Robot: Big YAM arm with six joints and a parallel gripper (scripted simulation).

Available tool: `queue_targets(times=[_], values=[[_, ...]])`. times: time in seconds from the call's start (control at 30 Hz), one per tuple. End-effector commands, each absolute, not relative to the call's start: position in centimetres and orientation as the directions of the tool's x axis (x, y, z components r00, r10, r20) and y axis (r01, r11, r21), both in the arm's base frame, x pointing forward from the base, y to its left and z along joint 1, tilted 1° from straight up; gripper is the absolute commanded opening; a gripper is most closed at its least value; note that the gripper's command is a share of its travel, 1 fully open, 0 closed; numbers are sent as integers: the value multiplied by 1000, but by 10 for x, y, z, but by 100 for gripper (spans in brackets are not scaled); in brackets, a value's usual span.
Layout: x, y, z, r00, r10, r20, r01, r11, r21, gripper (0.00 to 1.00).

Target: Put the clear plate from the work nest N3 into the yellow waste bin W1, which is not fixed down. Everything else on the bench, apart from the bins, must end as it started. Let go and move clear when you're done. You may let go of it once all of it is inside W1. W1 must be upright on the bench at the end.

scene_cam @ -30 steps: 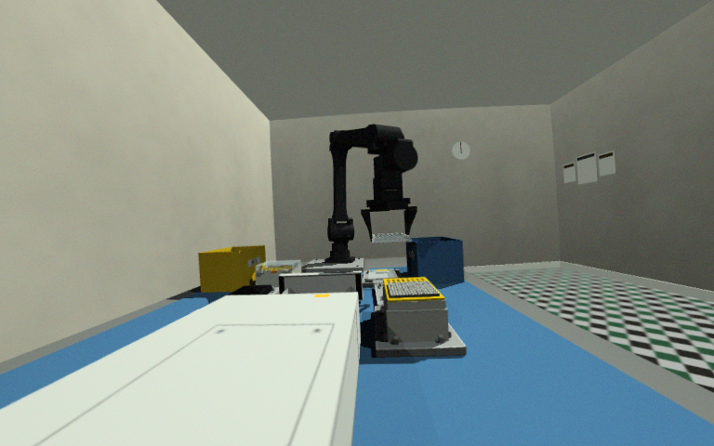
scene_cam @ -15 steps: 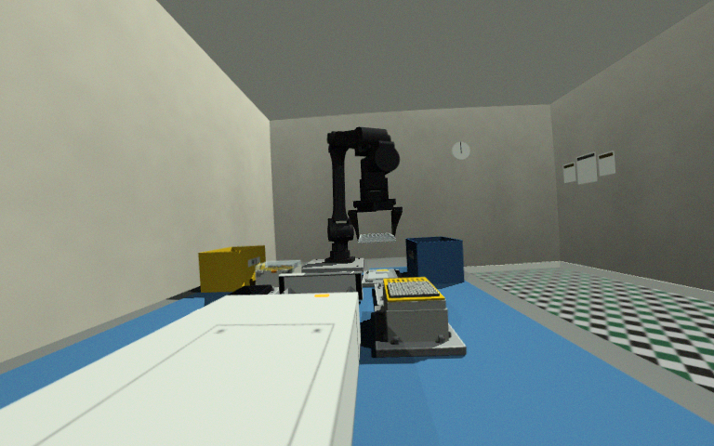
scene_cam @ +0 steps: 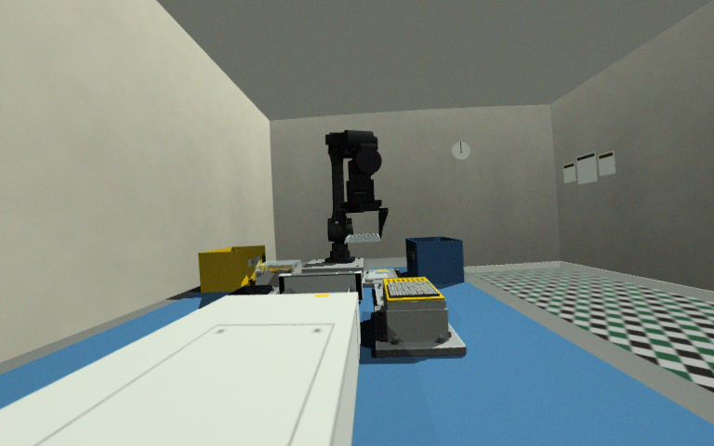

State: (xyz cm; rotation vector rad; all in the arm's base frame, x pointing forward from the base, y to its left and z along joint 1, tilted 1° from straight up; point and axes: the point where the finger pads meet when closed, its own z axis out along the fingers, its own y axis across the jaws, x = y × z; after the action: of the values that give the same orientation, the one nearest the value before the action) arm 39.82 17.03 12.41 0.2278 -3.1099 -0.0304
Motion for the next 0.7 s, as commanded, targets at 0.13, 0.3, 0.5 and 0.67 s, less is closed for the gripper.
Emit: queue_targets(times=[0.13, 0.3, 0.5, 0.67], values=[[402, 148, 135, -988, -151, -21, -152, 988, 27, 0], [400, 140, 135, -988, -151, -22, -152, 988, 27, 0], [397, 124, 134, -988, -152, -20, -152, 988, 25, 0], [394, 111, 134, -988, -152, -20, -152, 988, 24, 0]])
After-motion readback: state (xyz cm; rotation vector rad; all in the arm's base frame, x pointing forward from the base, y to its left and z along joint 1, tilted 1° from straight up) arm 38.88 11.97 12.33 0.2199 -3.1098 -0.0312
